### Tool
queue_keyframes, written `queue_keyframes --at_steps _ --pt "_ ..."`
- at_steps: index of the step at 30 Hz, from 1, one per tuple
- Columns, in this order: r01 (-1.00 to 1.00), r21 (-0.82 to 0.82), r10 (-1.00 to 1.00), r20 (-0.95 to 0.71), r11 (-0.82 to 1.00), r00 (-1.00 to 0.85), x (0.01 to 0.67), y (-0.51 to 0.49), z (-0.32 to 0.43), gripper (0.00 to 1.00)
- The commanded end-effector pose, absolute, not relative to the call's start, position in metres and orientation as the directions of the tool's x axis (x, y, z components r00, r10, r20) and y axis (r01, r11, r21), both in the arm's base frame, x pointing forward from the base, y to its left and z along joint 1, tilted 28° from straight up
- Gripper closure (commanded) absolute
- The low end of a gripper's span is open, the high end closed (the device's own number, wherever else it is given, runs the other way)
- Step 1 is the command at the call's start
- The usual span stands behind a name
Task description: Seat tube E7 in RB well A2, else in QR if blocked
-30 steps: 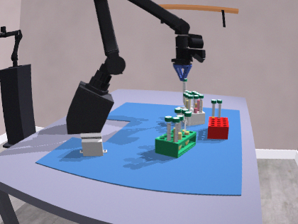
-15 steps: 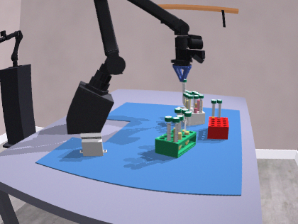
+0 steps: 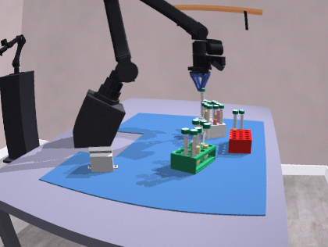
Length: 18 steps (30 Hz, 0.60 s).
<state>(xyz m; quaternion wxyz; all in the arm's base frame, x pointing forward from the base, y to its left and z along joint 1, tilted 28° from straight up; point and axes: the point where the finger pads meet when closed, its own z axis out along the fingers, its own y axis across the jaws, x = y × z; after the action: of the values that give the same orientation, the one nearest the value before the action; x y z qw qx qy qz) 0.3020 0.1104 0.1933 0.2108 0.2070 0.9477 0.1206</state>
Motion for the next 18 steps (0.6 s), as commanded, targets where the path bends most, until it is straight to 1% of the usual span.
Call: queue_keyframes --at_steps 1,18 --pt "0.339 0.323 0.445 -0.357 0.884 -0.821 0.3044 0.1121 0.191 1.0" --pt "0.34 0.321 0.445 -0.358 0.884 -0.821 0.3071 0.1107 0.1861 1.0"
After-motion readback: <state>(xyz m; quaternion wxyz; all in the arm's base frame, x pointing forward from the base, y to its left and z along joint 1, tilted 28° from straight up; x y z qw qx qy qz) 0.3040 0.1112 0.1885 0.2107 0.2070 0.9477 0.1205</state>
